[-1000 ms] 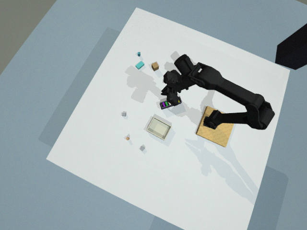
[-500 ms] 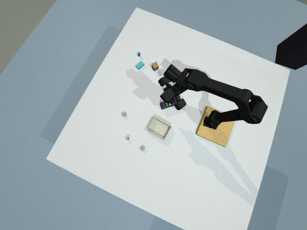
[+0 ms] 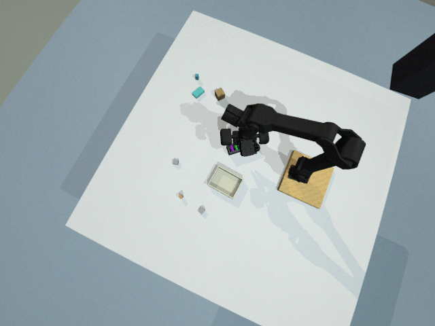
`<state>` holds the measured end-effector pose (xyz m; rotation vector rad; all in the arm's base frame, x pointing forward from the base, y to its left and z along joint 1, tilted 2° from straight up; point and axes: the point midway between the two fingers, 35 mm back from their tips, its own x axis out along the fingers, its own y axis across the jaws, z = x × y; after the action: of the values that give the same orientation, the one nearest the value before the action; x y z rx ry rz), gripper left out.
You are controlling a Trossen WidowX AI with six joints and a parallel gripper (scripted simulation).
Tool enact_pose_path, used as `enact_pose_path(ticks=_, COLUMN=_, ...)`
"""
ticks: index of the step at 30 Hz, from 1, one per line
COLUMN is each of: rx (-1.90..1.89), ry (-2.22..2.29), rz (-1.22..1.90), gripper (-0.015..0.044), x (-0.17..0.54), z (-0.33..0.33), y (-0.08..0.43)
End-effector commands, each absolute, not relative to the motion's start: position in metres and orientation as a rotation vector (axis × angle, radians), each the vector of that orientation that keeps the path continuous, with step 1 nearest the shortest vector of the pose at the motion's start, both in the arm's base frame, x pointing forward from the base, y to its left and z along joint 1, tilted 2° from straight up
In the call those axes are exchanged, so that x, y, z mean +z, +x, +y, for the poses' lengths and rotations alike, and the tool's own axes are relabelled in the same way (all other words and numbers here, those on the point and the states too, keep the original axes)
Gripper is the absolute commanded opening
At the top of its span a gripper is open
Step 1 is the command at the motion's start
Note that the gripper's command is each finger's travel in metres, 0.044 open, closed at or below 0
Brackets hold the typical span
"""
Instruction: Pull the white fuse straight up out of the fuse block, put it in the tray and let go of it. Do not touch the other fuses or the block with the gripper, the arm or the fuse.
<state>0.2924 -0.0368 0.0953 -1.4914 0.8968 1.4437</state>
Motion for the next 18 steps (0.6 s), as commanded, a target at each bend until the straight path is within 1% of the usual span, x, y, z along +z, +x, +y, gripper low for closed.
enact_pose_path(ticks=1, rx=1.66, ry=-1.657, rz=0.817, gripper=0.0074, x=0.0877, z=-0.0387, y=0.2884)
enact_pose_path(ticks=18, rx=1.66, ry=-1.657, rz=0.817, gripper=0.0074, x=0.0794, z=-0.0389, y=0.2886)
